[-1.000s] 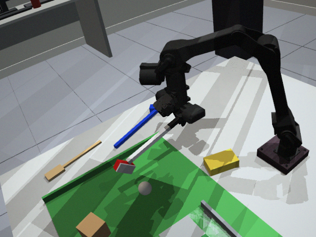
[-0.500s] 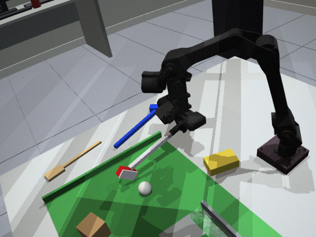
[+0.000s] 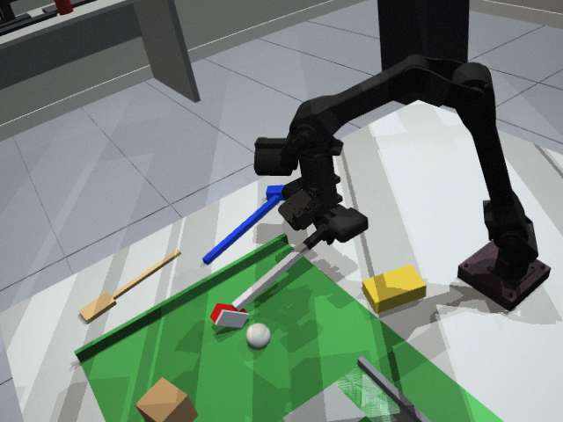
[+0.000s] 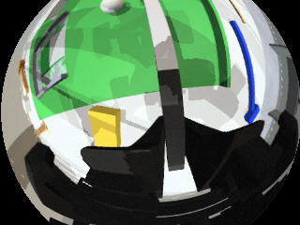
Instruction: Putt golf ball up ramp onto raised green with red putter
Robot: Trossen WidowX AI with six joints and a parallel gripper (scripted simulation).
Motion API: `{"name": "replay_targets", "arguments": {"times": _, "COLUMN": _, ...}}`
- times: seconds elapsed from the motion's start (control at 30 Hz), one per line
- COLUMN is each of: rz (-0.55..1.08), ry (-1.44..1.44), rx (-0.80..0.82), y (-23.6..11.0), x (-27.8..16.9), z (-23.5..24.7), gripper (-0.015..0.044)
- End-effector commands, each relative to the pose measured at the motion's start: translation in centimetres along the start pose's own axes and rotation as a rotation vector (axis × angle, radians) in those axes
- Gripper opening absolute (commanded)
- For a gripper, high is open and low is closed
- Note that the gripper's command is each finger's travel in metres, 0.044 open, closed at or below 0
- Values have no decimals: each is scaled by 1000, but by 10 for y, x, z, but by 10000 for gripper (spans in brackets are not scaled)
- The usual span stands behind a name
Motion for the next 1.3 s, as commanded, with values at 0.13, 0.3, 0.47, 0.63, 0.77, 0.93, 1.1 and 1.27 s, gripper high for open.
{"name": "replay_targets", "arguments": {"times": 0.13, "rz": -1, "ry": 0, "rx": -1, "y": -1, "x": 0, "z": 0, "gripper": 0}}
{"name": "replay_targets", "arguments": {"times": 0.3, "rz": -1, "ry": 1, "rx": -1, "y": 0, "x": 2, "z": -7, "gripper": 0}}
{"name": "replay_targets", "arguments": {"times": 0.47, "rz": -2, "ry": 5, "rx": -3, "y": 2, "x": 6, "z": -26, "gripper": 0}}
{"name": "replay_targets", "arguments": {"times": 0.63, "rz": -2, "ry": 5, "rx": -3, "y": 2, "x": 7, "z": -29, "gripper": 0}}
{"name": "replay_targets", "arguments": {"times": 0.77, "rz": 2, "ry": 8, "rx": 3, "y": 4, "x": 5, "z": -27, "gripper": 0}}
{"name": "replay_targets", "arguments": {"times": 0.93, "rz": 1, "ry": 7, "rx": 5, "y": 0, "x": 2, "z": 23, "gripper": 0}}
{"name": "replay_targets", "arguments": {"times": 1.1, "rz": 0, "ry": 6, "rx": 8, "y": 1, "x": -17, "z": 88, "gripper": 0}}
{"name": "replay_targets", "arguments": {"times": 1.27, "rz": 0, "ry": 5, "rx": 10, "y": 2, "x": -25, "z": 105, "gripper": 0}}
Point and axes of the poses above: the point midway between the two fingers, 35 mm back from their tips, its own y axis out along the fingers, its own z axis across the jaws, x = y × z, the point moved 1 cm from there along -y, back along the fingers, and after that the axes turned 14 degrees about y, right-handed, at the moved point
